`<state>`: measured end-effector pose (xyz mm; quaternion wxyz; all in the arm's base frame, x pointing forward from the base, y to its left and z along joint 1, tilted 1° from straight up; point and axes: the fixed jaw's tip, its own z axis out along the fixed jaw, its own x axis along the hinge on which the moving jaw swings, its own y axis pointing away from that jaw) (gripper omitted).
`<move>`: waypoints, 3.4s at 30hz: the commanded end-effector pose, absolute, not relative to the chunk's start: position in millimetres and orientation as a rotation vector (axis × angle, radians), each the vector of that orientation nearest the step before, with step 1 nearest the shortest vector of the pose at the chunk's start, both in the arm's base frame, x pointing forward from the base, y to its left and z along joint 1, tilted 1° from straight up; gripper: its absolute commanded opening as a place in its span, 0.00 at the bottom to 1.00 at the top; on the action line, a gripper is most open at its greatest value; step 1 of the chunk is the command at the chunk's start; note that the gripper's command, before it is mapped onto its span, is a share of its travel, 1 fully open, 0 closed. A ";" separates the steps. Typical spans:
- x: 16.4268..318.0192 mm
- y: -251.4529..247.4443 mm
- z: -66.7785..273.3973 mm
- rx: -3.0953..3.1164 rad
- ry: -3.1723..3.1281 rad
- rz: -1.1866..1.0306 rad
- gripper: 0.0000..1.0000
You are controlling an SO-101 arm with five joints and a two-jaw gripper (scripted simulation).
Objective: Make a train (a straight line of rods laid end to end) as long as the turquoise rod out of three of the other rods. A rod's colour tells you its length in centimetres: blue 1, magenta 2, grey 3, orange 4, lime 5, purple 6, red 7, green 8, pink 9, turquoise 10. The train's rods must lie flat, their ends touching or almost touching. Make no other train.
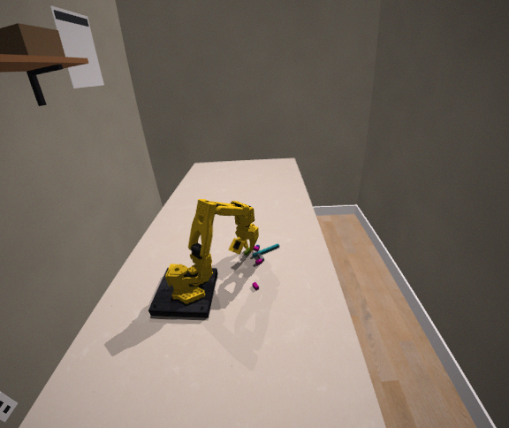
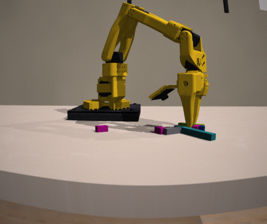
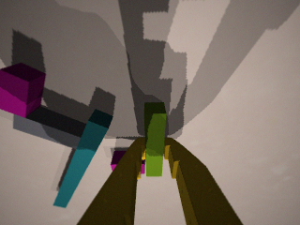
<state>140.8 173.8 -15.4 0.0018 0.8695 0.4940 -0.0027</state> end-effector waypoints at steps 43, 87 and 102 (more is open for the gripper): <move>160.4 136.9 15.3 2.973 0.973 -0.045 0.00; 173.2 -14.5 10.4 2.771 -1.456 -0.039 0.00; 172.8 -15.5 10.3 2.762 -1.472 -0.039 0.00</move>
